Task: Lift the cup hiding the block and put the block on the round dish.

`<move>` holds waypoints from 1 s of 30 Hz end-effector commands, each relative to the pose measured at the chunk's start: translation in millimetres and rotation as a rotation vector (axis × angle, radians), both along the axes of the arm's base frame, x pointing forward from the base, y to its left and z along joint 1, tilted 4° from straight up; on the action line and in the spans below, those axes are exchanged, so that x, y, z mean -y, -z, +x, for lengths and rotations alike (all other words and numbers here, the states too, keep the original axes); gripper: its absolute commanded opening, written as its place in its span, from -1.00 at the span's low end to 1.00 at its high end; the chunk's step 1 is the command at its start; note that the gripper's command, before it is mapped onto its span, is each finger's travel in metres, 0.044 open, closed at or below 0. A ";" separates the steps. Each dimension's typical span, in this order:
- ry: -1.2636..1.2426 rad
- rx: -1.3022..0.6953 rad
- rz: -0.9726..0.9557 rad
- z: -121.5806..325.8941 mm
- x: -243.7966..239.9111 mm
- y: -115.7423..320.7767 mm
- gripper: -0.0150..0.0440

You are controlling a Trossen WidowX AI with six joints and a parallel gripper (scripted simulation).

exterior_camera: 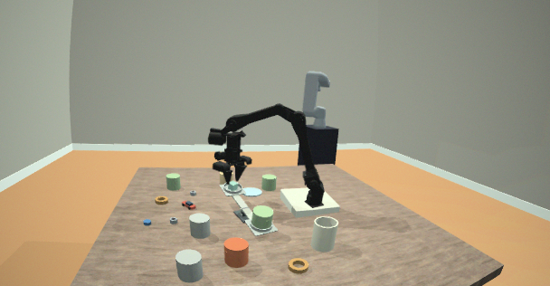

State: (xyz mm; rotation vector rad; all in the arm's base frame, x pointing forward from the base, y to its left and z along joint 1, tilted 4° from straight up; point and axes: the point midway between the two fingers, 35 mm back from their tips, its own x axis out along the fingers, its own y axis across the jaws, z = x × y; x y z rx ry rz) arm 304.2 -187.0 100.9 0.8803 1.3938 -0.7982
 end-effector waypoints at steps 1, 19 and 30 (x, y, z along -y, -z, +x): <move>0.003 -0.010 0.010 -0.5 -1.5 11.9 0.39; 0.003 -0.010 0.010 -0.7 -2.3 22.2 -0.08; 0.003 -0.010 0.010 1.6 0.8 -2.5 -0.49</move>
